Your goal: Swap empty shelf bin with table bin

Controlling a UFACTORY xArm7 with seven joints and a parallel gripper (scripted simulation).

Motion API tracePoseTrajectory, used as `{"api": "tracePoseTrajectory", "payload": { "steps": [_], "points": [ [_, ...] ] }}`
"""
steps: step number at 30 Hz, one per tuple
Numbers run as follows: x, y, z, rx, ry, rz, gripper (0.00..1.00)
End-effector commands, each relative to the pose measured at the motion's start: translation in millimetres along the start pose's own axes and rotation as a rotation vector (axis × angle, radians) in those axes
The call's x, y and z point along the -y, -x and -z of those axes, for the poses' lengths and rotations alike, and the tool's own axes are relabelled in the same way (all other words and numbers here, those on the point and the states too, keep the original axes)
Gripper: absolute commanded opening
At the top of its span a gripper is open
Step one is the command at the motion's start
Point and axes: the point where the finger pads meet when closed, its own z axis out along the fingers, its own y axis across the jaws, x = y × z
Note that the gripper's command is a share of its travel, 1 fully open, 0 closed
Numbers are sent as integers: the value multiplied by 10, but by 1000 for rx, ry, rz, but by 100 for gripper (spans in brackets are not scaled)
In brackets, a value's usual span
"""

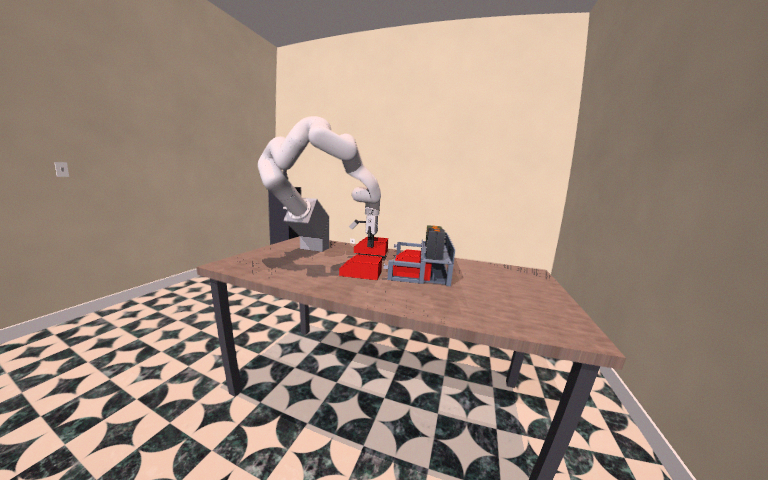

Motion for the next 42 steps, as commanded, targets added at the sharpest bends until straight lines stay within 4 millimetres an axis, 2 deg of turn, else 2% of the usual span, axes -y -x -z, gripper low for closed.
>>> {"api": "tracePoseTrajectory", "payload": {
  "steps": [1,11,17,23,42],
  "points": [
    [-29,14,17,4,3,1,0],
    [-29,38,17,4,3,1,0],
    [-33,289,19,4,3,1,0],
    [-35,404,21,4,3,1,0],
    [-35,422,35,-27,3,0,0]
  ]
}}
